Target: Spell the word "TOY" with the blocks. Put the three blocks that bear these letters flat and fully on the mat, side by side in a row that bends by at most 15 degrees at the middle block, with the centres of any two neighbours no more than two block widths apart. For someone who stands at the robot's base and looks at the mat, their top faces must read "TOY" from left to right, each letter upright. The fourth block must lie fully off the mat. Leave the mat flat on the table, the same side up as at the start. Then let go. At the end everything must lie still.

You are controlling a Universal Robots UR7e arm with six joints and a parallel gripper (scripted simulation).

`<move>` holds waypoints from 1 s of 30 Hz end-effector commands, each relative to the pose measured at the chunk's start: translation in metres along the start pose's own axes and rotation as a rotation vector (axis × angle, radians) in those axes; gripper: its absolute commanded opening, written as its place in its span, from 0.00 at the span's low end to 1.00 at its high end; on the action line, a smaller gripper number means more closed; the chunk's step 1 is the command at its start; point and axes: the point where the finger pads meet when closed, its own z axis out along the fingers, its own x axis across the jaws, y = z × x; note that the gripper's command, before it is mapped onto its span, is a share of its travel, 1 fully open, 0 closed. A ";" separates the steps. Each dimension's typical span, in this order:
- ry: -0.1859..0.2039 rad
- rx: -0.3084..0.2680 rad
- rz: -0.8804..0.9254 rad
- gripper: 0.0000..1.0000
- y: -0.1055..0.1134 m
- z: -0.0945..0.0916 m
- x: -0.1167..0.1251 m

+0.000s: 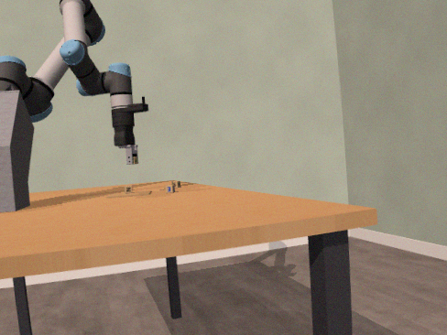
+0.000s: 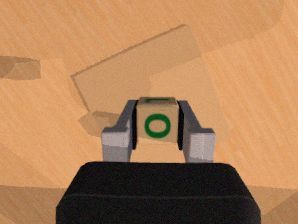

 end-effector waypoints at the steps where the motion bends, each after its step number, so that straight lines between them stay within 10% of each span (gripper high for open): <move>1: 0.000 0.001 -0.107 0.49 -0.001 0.000 -0.002; 30: 0.000 0.001 -0.868 0.49 0.001 0.000 -0.012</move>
